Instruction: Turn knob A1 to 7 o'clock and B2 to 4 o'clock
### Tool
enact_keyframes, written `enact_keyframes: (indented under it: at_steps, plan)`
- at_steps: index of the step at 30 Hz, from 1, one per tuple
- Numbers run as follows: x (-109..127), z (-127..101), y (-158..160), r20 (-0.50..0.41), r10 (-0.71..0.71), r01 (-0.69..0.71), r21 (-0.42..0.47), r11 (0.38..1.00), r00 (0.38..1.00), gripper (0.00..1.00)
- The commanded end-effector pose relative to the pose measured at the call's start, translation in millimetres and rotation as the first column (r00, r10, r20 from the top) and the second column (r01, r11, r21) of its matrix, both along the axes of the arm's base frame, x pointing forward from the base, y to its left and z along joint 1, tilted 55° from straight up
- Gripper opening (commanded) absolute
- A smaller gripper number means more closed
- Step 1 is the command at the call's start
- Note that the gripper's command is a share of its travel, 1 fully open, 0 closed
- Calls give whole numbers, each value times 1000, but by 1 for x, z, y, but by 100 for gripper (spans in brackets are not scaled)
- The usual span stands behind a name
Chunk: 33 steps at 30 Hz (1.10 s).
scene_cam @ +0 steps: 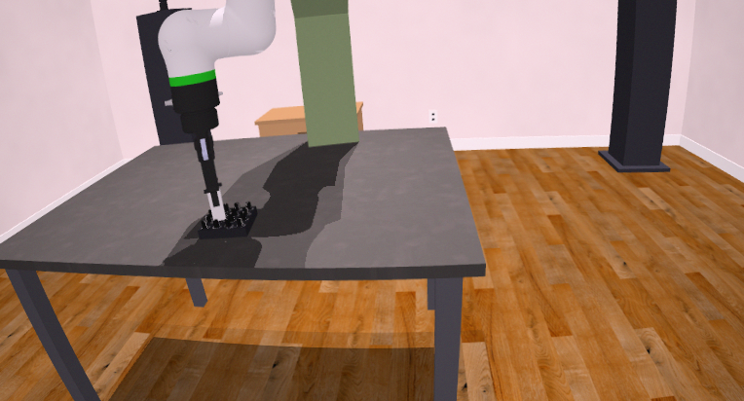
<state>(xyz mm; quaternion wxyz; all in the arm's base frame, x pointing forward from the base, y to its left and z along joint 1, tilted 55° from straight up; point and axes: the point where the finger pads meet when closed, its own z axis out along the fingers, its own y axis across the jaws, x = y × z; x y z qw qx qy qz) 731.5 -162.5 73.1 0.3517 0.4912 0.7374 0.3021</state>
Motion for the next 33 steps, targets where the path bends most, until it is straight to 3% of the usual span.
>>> enact_keyframes:
  at_steps: [1,20,21,33]
  plan:
    - [0,0,0,-4,-11,11,19,1000,1000,5]
    - [0,0,0,-6,-19,19,30,999,1000,5]
    - [0,0,0,-6,-19,19,30,999,1000,12]
    - [0,0,0,-6,-19,19,30,999,1000,12]
